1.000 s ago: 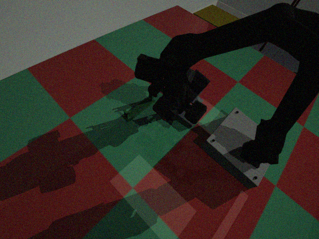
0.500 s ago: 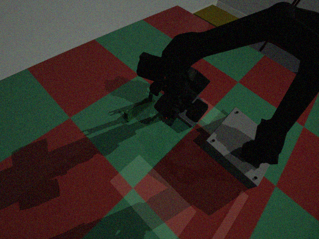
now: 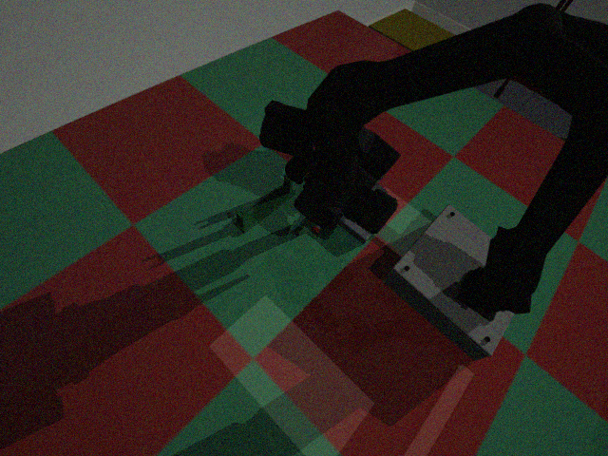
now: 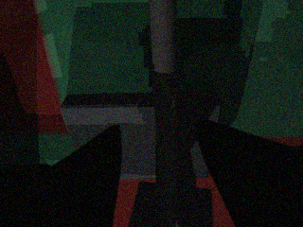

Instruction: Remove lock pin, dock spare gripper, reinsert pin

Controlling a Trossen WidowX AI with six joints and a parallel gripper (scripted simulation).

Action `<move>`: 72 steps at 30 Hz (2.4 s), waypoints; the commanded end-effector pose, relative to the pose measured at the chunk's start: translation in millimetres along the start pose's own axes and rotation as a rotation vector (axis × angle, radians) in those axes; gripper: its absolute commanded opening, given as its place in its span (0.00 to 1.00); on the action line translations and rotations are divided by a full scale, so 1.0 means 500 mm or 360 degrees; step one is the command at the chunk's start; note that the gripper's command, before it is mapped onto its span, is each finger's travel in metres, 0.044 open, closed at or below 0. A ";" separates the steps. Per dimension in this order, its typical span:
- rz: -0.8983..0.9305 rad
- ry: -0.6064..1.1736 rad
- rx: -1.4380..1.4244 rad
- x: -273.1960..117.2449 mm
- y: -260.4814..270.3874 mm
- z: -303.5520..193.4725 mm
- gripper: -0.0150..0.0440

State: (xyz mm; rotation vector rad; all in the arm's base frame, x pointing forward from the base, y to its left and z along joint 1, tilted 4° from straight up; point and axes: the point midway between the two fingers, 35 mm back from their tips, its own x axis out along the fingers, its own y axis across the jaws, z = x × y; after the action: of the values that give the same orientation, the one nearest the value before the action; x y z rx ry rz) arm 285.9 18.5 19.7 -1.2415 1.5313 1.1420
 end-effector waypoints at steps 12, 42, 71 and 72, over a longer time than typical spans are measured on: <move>0.0035 0.0018 -0.0016 -0.052 0.014 0.027 0.59; 0.0104 0.0064 -0.0061 -0.166 0.044 0.077 0.59; 0.0109 0.0071 -0.0066 -0.159 0.045 0.073 1.00; 0.0109 0.0071 -0.0066 -0.159 0.045 0.073 1.00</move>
State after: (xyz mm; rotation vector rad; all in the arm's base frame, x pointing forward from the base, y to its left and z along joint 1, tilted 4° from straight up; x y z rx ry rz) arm 278.4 73.7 91.0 -1.2568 1.6026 1.2019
